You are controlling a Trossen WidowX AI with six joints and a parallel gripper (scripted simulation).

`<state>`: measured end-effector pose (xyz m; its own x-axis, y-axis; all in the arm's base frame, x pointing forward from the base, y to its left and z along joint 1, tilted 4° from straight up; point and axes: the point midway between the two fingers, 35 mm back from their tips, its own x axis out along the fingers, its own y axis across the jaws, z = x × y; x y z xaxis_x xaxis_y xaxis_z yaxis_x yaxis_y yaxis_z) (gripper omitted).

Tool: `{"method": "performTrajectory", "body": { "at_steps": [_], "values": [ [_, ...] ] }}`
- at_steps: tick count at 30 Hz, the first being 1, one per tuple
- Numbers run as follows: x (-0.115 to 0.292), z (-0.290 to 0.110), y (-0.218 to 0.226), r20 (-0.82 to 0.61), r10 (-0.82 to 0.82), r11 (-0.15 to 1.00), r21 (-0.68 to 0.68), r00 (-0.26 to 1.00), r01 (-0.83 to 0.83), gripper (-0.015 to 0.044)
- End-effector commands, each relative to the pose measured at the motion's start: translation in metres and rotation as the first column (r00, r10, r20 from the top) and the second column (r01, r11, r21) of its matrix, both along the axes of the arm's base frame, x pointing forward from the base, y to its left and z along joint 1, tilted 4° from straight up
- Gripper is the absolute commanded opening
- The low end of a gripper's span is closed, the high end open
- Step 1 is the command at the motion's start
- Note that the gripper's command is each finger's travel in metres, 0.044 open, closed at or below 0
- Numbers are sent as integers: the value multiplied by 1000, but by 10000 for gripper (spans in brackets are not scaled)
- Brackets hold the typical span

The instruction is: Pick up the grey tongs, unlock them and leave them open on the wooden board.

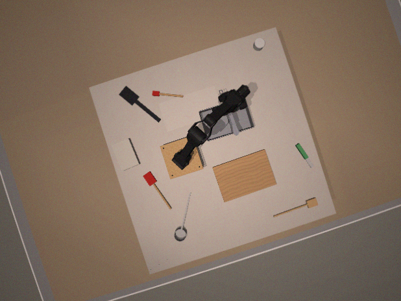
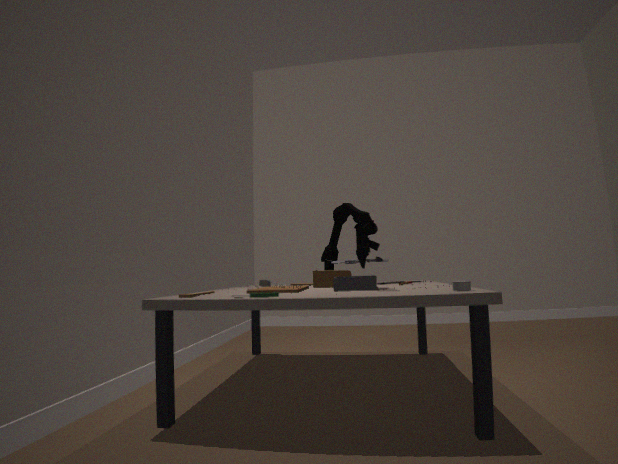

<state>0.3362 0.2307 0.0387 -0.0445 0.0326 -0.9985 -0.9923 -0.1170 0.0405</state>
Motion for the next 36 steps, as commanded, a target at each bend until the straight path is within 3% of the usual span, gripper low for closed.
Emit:
{"method": "performTrajectory", "body": {
  "at_steps": [1, 6, 18, 36],
  "values": [
    [1, 3, 1, -2, 3, 1000, 5, 1000, -3, -150],
    [7, 1, -9, -3, -41, 999, -2, 999, 41, -150],
    [47, 7, -80, -5, -322, 947, -17, 947, 322, -150],
    [79, 18, -199, -1, -699, 714, -45, 715, 699, -150]
  ]
}}
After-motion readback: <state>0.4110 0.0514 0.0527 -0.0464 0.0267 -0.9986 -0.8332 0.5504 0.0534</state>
